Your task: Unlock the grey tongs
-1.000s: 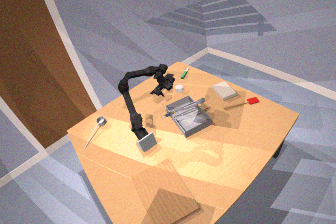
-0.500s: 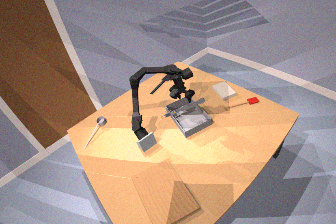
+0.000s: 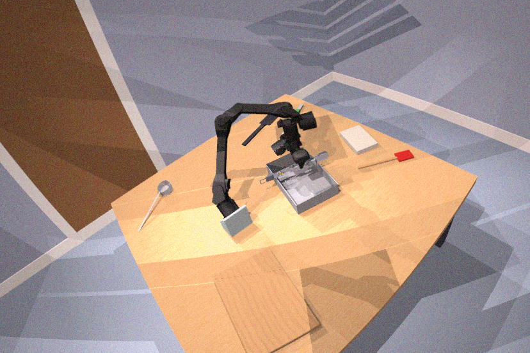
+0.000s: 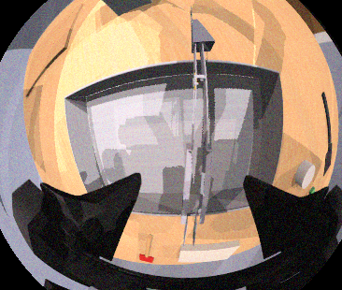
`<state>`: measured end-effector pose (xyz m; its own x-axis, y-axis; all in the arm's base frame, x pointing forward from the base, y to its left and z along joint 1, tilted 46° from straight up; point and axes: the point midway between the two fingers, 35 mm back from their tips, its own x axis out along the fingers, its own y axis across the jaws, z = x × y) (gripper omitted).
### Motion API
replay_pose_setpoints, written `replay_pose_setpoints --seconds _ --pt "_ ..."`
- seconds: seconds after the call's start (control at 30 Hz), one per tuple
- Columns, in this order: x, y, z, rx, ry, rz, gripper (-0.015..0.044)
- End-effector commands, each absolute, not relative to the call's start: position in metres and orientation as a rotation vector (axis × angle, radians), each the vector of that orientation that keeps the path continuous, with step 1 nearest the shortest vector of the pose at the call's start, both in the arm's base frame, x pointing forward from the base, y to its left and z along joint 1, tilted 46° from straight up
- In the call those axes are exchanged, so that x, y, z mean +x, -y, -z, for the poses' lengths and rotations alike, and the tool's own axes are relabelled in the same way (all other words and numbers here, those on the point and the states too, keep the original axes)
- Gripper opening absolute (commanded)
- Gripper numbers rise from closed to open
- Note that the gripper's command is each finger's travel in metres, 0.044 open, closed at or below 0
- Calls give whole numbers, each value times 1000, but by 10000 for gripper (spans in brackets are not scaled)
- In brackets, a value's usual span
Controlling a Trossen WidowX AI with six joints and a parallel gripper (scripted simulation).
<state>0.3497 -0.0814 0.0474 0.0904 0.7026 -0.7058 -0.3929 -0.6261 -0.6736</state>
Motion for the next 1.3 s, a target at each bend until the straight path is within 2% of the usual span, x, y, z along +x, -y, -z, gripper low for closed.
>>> replay_pose_setpoints --seconds 0.0,1.27 --pt "352 82 -46 -1524 313 -1663 440" --pt "358 43 -8 -1524 313 -1661 440"
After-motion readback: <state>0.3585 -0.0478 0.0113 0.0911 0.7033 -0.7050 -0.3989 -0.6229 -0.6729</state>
